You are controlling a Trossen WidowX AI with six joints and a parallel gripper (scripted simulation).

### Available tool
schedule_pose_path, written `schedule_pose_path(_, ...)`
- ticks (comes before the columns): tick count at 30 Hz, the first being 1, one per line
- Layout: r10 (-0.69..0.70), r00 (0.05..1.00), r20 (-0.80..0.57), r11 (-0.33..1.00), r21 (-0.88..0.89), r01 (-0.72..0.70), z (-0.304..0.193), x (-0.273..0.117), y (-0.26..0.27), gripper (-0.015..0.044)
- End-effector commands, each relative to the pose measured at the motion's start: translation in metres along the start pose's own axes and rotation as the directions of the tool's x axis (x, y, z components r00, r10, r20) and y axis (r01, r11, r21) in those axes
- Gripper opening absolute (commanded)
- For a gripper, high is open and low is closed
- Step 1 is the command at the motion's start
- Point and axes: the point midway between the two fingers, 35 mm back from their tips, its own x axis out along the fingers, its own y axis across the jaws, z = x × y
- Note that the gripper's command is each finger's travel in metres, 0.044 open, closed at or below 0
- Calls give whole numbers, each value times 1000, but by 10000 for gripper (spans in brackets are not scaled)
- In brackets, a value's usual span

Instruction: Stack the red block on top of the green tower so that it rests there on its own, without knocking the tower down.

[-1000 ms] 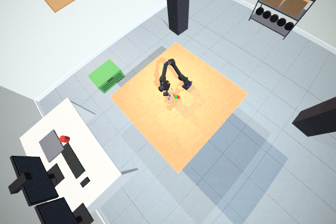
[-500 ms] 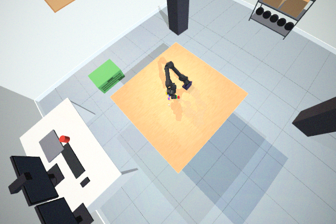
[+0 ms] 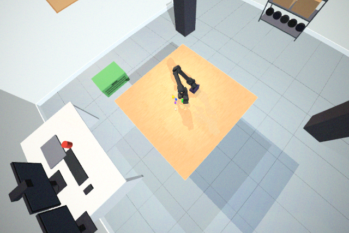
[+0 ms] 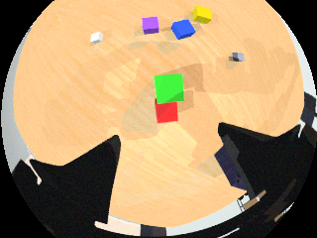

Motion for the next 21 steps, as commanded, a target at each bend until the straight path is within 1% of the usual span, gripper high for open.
schedule_pose_path(1, -13, 1000, -2, 1000, -7, 13, -1, 15, -1, 440)
schedule_pose_path(5, -14, 1000, 0, 1000, -6, 14, 1, 39, -1, 440)
schedule_pose_path(13, -14, 1000, 0, 1000, -6, 14, 0, 43, -1, 440)
schedule_pose_path(21, -14, 1000, 0, 1000, -6, 14, 0, 56, -1, 440)
